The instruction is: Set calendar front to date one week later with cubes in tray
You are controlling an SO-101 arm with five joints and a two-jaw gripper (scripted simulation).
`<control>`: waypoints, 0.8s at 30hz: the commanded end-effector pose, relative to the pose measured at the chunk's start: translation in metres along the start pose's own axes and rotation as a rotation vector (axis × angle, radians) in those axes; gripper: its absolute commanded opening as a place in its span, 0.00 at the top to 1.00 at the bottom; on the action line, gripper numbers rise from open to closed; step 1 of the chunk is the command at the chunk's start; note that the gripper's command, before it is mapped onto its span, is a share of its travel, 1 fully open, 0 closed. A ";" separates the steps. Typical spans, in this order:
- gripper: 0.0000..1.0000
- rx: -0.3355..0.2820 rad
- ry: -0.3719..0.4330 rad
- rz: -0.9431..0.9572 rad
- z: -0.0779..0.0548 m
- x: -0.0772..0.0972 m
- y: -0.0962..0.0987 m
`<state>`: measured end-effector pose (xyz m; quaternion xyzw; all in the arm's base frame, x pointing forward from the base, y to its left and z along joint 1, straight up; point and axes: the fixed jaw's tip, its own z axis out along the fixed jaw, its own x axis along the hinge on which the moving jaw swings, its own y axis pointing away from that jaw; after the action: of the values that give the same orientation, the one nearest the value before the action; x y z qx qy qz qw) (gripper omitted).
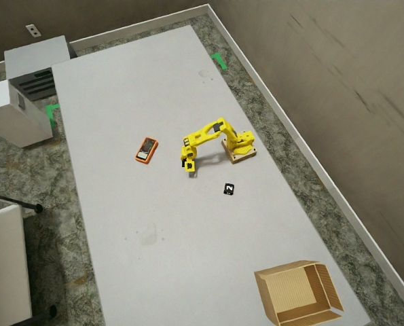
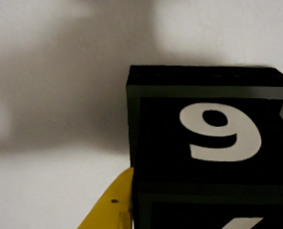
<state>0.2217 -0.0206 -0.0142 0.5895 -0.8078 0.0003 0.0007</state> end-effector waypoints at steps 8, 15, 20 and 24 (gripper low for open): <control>1.00 -0.004 -0.001 0.011 -0.002 0.002 0.000; 1.00 -0.004 -0.001 0.011 -0.003 0.002 -0.001; 1.00 -0.004 -0.001 0.011 -0.004 0.002 -0.002; 1.00 -0.004 -0.001 0.011 -0.005 0.002 -0.002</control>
<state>0.2221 -0.0207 -0.0111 0.5894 -0.8078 -0.0019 0.0033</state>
